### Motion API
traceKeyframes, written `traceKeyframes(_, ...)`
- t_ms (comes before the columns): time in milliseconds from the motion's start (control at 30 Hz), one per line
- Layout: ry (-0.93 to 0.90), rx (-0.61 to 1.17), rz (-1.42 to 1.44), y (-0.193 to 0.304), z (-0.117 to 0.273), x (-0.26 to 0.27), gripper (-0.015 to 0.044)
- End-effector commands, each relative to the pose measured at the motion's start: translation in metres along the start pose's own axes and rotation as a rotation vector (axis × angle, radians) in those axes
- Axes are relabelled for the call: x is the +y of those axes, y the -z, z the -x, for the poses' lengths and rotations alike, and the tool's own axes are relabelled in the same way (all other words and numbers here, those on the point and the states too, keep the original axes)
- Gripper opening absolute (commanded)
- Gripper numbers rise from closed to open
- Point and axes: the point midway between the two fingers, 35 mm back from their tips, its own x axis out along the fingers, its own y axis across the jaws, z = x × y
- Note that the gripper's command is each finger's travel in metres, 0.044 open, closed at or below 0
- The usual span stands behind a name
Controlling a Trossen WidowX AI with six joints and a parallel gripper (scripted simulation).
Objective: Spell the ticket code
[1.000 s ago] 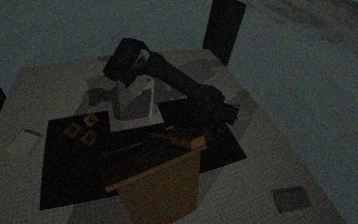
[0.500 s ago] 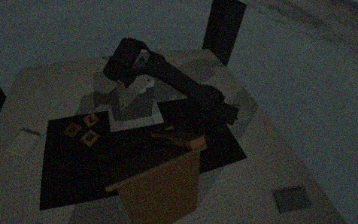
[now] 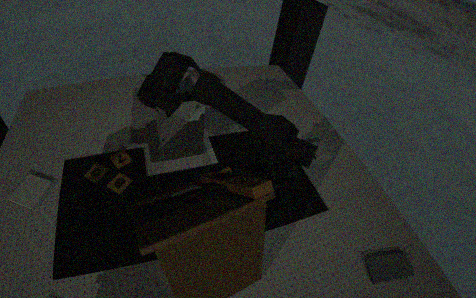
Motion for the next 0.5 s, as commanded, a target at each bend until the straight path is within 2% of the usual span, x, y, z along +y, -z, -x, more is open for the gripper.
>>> traceKeyframes(0,0.01,0.004,0.006,0.0019,-0.0083,-0.0029,0.034)
traceKeyframes(467,0.011,0.003,0.006,0.002,-0.0167,-0.0032,0.034)
